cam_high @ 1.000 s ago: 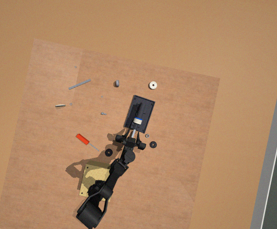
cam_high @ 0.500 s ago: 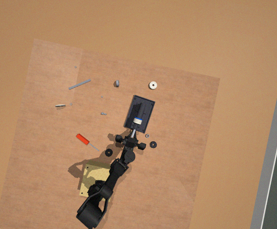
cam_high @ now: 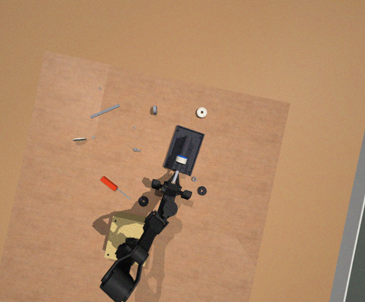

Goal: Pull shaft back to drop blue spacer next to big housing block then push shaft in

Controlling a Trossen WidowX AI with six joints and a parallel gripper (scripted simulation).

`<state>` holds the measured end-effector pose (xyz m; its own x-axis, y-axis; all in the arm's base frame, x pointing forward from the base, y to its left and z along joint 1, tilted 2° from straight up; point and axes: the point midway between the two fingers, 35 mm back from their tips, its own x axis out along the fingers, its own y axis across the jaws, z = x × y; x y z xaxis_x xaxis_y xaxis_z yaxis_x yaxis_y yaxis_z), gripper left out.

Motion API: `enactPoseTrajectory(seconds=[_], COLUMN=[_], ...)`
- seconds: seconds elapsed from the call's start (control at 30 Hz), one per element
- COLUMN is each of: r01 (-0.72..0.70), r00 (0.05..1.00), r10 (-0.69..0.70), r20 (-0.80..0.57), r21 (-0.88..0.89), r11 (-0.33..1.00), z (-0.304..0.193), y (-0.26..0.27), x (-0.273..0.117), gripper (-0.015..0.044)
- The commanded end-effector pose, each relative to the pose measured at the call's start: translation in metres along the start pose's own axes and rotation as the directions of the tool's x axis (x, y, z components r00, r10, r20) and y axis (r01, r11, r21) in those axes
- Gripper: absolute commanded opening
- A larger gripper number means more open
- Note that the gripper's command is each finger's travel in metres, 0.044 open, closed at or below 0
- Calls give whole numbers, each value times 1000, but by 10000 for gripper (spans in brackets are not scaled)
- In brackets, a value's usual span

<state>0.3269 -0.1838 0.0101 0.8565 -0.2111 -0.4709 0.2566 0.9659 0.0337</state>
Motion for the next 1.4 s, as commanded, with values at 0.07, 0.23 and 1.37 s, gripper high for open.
enactPoseTrajectory(seconds=[0.07,0.23,1.37], r01=[-1,-1,-1], r00=[1000,1000,1000], r10=[1,1,1], r20=[-1,-1,-1], r21=[-2,-2,-2], r11=[1000,1000,1000], z=[-3,-2,-4], y=[1,1,1], x=[-5,-3,-6], gripper=[0,0,0])
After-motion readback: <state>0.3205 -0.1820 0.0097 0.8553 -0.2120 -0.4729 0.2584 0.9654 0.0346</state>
